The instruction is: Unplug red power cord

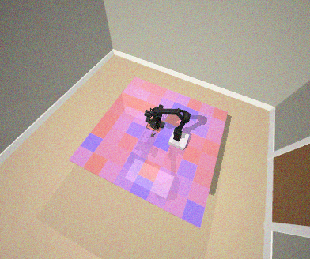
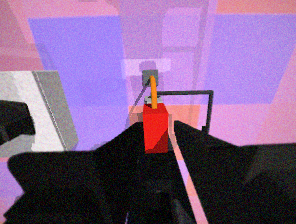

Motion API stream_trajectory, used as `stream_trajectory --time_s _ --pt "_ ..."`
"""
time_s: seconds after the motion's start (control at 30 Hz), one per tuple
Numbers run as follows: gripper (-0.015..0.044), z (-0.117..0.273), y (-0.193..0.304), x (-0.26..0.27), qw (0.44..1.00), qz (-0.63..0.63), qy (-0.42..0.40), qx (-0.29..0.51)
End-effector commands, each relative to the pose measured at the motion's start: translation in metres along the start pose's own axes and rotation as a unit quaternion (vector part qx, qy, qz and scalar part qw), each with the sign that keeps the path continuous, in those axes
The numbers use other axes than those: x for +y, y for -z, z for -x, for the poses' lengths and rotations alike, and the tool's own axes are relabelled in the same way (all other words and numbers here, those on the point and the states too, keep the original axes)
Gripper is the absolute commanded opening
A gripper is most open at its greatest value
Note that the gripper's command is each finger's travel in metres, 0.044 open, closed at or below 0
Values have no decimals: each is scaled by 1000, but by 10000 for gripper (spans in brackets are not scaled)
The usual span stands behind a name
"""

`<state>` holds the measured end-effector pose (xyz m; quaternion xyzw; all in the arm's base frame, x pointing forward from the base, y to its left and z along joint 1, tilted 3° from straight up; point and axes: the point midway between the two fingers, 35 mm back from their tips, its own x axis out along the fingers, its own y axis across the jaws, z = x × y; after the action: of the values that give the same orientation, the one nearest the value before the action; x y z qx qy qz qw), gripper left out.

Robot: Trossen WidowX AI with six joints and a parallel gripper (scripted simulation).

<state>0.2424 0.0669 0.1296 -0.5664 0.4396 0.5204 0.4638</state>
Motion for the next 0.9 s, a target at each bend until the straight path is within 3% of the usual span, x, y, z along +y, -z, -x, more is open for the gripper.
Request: stream_trajectory --time_s 0.0,0.2,0.3,0.63,0.87 --pt "160 -6 0 1 1000 2 -3 -2" --pt "160 -10 0 1 1000 2 -3 -2" --pt "81 -8 0 1 1000 0 -1 0" --pt "0 -8 0 1 1000 0 -1 0" --pt "0 -8 -8 -1 1000 0 -1 -1"
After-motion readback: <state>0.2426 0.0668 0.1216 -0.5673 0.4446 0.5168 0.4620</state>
